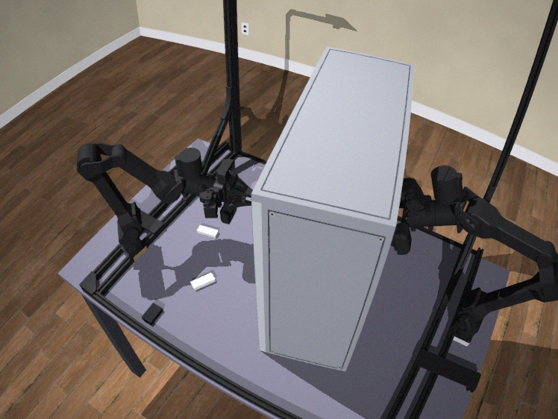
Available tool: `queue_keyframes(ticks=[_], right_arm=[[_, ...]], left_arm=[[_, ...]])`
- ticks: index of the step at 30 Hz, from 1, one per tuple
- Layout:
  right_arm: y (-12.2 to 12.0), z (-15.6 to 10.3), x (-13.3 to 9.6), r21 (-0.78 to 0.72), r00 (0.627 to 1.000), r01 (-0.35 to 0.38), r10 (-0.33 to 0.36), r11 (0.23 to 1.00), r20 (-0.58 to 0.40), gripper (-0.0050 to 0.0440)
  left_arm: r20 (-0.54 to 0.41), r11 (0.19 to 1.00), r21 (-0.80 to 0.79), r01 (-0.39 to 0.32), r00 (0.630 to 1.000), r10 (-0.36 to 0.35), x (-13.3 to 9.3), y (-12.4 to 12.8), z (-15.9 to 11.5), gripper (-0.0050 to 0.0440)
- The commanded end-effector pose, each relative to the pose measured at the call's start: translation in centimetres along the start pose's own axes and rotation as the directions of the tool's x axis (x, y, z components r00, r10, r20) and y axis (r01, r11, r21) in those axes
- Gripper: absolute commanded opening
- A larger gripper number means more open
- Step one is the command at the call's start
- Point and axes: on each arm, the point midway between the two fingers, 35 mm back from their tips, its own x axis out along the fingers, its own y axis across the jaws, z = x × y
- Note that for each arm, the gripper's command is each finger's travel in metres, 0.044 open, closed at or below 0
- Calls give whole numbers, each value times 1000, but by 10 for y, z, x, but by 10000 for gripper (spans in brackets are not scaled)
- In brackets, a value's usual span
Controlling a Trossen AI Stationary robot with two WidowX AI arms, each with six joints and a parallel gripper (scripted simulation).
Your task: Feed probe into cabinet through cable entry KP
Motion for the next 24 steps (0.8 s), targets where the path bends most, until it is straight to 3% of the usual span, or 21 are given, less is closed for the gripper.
queue_keyframes(ticks=[1,24], right_arm=[[6,-4,8,7,1000,-14,15,1000,-13,0],[4,-2,39,7,1000,-14,14,1000,-13,0]], left_arm=[[2,1000,-2,-3,1000,3,-1,0,1,440],[2,1000,-2,-3,1000,3,-1,0,1,440]])
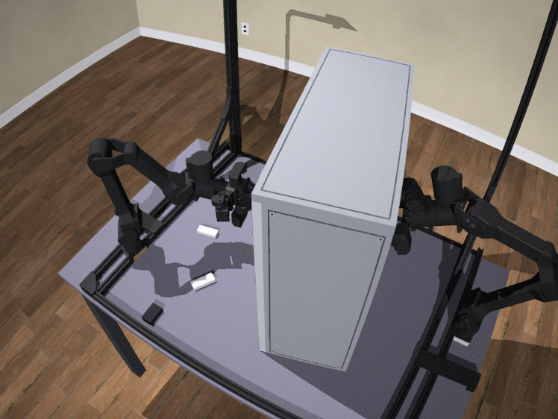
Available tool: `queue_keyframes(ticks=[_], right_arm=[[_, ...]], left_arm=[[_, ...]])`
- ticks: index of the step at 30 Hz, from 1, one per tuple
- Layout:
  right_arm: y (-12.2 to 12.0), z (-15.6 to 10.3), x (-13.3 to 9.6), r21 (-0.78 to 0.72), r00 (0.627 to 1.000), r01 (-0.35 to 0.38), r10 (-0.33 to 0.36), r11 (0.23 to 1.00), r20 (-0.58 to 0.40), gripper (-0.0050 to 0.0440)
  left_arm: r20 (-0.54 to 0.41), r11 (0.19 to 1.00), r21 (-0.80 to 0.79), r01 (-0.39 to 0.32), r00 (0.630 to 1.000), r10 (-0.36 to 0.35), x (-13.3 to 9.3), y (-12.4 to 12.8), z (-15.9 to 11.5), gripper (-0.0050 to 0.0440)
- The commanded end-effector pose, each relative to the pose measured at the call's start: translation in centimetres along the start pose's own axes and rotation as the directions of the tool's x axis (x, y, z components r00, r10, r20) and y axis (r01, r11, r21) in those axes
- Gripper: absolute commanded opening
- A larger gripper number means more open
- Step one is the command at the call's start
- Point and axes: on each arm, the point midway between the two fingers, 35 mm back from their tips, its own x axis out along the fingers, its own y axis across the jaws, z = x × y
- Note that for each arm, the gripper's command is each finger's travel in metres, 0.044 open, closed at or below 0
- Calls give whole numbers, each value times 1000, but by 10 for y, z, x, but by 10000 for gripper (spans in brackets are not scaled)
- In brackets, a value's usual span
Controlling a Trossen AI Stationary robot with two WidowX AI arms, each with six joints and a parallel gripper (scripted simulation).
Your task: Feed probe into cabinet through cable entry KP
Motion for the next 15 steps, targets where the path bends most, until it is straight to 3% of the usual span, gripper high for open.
queue_keyframes(ticks=[1,15], right_arm=[[4,-2,7,5,1000,-13,13,1000,-9,0],[1,1,27,5,1000,-13,13,1000,-9,0]], left_arm=[[2,1000,-2,-3,1000,3,0,0,1,440],[2,1000,-2,-3,1000,3,0,0,1,440]])
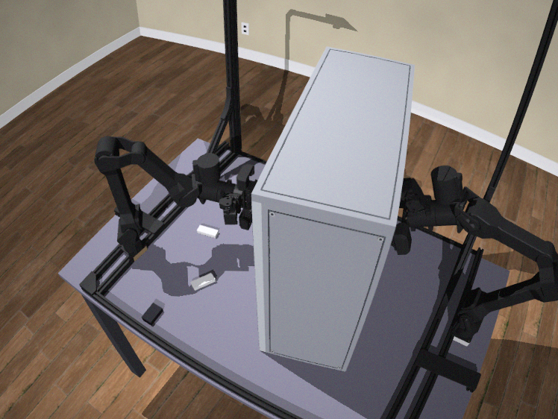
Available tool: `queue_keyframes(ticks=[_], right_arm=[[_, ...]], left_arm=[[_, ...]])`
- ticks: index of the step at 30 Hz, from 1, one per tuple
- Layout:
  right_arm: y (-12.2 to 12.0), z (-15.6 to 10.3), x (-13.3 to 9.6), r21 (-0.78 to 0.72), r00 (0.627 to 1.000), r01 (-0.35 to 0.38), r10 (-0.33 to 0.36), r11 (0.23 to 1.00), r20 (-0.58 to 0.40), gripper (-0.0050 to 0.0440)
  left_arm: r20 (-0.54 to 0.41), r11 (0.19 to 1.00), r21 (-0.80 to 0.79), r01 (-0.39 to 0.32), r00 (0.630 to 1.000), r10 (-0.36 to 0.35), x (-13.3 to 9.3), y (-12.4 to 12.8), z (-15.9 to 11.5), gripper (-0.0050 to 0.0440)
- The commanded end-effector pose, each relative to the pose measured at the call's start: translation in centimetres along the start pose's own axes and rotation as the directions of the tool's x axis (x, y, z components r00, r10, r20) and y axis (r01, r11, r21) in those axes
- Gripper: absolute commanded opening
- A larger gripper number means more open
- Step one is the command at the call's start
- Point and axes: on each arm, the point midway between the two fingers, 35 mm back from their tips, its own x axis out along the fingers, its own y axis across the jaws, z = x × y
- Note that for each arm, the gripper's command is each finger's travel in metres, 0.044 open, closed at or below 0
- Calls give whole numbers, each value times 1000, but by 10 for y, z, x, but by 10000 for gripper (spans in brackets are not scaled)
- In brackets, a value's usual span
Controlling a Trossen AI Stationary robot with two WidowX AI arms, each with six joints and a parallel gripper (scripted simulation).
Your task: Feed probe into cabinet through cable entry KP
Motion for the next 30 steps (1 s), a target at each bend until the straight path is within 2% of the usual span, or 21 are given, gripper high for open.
queue_keyframes(ticks=[1,13,22,30], right_arm=[[1,0,7,0,1000,-6,6,1000,-3,0],[-3,4,25,0,1000,-6,6,1000,-3,0],[-5,4,25,1,1000,-6,6,1000,-3,0],[-16,5,23,3,1000,-6,6,1000,-5,0]], left_arm=[[2,1000,-2,-3,1000,3,0,0,1,440],[2,1000,-2,-3,1000,3,0,0,1,440],[2,1000,-2,-3,1000,3,0,0,1,440],[2,1000,-2,-3,1000,3,0,0,1,440]])
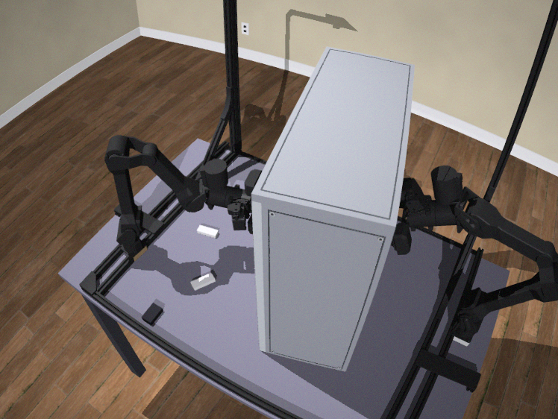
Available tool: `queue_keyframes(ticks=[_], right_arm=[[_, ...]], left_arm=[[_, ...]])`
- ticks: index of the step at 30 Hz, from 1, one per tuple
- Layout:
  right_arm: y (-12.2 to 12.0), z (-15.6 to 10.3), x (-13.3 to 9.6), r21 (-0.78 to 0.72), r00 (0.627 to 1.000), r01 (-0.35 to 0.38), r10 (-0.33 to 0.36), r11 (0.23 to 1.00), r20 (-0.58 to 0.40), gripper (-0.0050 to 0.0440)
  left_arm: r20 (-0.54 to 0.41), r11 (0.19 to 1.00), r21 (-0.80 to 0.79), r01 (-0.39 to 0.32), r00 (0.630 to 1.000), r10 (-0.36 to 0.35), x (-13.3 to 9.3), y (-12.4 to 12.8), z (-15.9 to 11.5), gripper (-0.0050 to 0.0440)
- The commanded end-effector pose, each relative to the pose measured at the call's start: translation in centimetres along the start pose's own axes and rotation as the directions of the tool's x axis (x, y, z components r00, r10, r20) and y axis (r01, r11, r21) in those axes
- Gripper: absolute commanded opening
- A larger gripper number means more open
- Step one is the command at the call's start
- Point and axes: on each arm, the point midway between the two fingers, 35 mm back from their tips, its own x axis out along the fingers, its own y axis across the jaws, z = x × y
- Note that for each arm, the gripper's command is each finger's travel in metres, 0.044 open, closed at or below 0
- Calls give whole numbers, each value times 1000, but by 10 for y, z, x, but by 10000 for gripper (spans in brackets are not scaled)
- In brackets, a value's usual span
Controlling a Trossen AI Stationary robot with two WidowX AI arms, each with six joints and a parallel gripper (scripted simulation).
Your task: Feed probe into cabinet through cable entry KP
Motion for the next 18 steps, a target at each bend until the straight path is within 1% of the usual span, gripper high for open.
queue_keyframes(ticks=[1,2,3,17,18], right_arm=[[-10,0,-1,-6,1000,14,-14,1000,-3,0],[-10,0,-1,-6,1000,14,-14,1000,-3,0],[-1,0,0,2,1000,-4,4,1000,-3,24],[-1,0,0,2,1000,-4,4,1000,-3,360],[-1,0,0,2,1000,-4,4,1000,-3,360]], left_arm=[[2,1000,-2,-3,1000,3,0,0,1,440],[2,1000,-2,-3,1000,3,0,0,1,440],[2,1000,-2,-3,1000,3,0,0,1,440],[2,1000,-2,-3,1000,3,0,0,1,440],[2,1000,-2,-3,1000,3,0,0,1,440]])
